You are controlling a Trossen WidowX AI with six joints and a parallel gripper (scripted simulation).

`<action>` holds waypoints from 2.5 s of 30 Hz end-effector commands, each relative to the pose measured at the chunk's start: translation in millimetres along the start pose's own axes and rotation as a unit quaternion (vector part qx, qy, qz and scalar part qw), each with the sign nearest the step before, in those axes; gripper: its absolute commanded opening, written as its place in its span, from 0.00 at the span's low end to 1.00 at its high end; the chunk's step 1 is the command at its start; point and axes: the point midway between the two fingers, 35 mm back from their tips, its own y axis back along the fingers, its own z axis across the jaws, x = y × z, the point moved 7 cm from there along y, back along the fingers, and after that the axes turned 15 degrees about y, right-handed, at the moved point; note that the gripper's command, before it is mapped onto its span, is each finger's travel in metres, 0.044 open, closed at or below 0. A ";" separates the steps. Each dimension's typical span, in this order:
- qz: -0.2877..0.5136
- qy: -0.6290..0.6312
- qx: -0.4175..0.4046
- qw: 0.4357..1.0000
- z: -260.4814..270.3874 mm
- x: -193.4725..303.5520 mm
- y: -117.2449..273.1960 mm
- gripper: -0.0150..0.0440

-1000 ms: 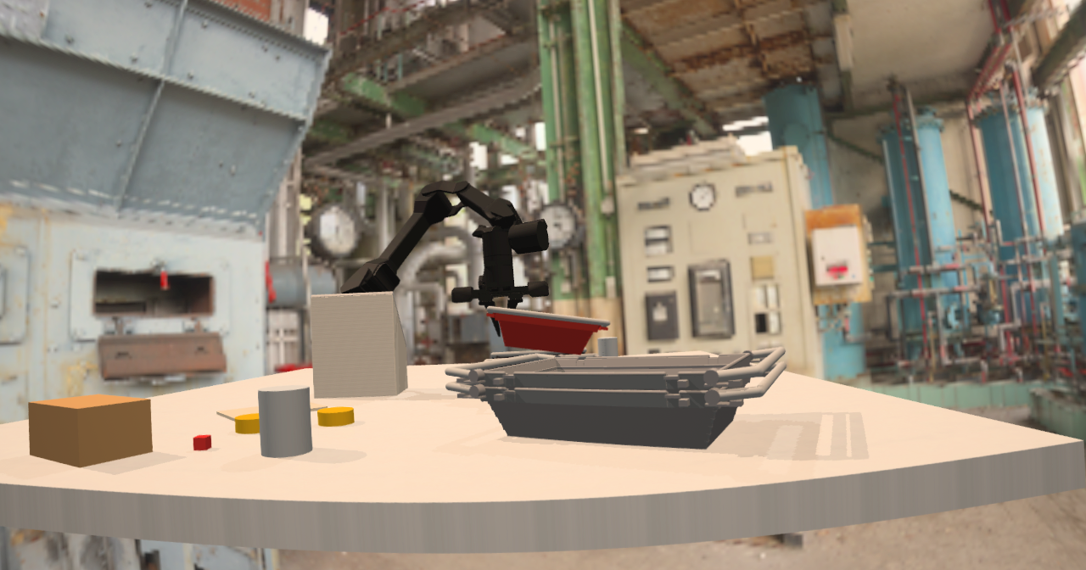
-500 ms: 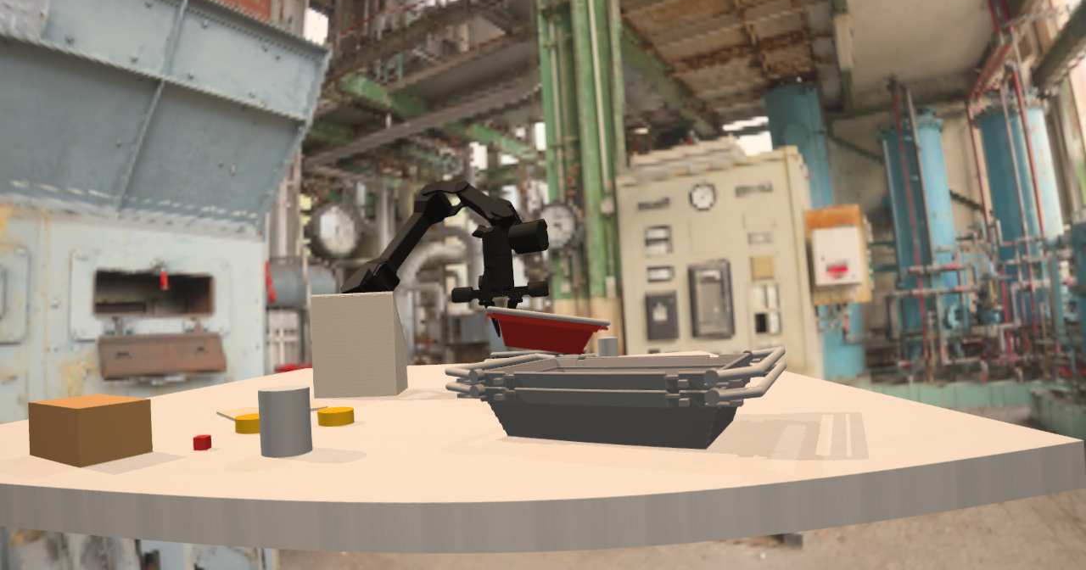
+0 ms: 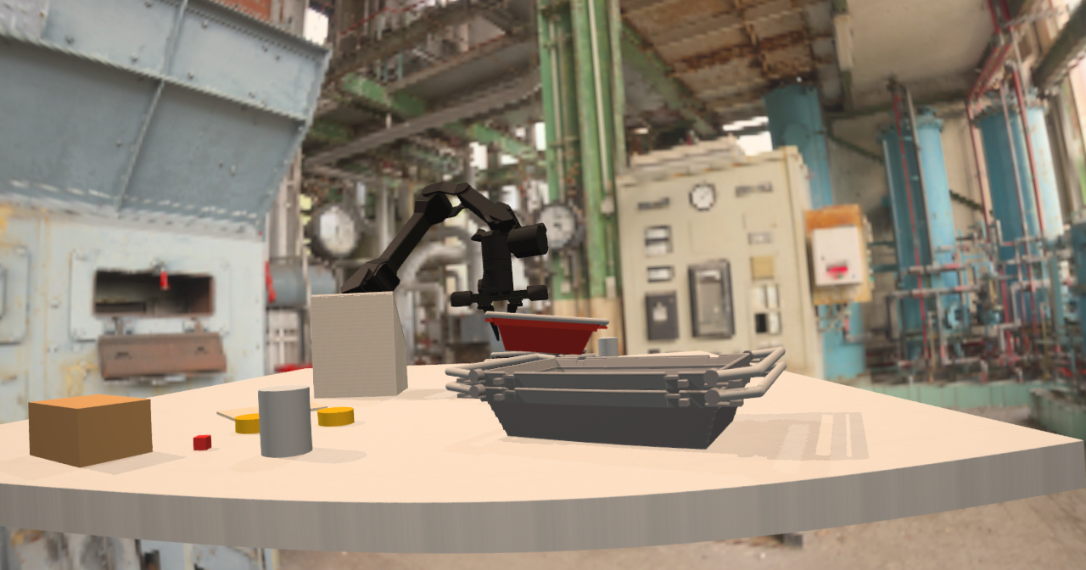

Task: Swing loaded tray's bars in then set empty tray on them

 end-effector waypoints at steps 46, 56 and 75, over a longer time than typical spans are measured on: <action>-0.007 -0.007 -0.012 1.000 4.3 -3.2 -6.3 0.25; -0.006 -0.005 -0.009 1.000 4.7 -2.7 -11.6 0.25; -0.008 -0.007 -0.012 1.000 6.6 -3.7 -15.8 0.25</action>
